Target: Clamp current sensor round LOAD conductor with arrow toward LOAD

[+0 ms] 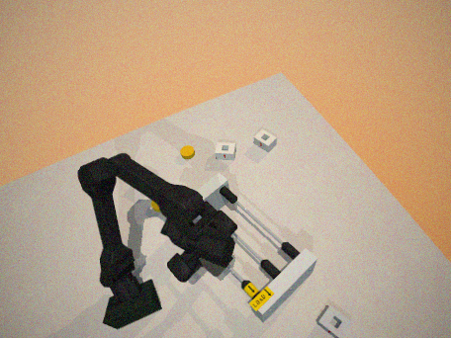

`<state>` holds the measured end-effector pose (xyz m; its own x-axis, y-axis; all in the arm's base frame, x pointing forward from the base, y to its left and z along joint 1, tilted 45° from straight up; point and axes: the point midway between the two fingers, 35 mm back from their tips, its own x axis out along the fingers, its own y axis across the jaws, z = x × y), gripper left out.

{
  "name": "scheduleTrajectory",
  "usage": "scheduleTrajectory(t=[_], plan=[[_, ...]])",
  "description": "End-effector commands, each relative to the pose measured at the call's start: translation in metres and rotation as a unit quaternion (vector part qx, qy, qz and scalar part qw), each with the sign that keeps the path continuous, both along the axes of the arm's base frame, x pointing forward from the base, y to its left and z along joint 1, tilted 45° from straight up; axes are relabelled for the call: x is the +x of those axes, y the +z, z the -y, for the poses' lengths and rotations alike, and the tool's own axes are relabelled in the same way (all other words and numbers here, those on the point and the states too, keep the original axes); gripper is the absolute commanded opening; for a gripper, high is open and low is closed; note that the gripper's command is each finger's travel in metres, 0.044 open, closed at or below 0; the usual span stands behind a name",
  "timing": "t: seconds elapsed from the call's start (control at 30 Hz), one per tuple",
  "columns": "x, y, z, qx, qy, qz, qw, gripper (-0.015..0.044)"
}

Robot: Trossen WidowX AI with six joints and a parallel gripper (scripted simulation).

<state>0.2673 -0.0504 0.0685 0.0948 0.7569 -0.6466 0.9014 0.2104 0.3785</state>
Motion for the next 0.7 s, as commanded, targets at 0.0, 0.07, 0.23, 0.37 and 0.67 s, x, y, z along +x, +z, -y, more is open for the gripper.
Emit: scheduleTrajectory(t=[0.0,0.07,0.23,0.37,0.67], plan=[[0.004,0.001,0.000,-0.010,0.013,-0.013,1.000,0.0000],[0.007,0.002,-0.002,-0.019,0.027,-0.026,0.999,0.0000],[0.013,0.003,-0.006,-0.043,0.063,-0.060,0.995,0.0000],[0.012,0.001,-0.007,-0.039,0.062,-0.056,0.996,0.0053],[0.012,0.001,-0.007,-0.039,0.062,-0.056,0.996,0.0289]])
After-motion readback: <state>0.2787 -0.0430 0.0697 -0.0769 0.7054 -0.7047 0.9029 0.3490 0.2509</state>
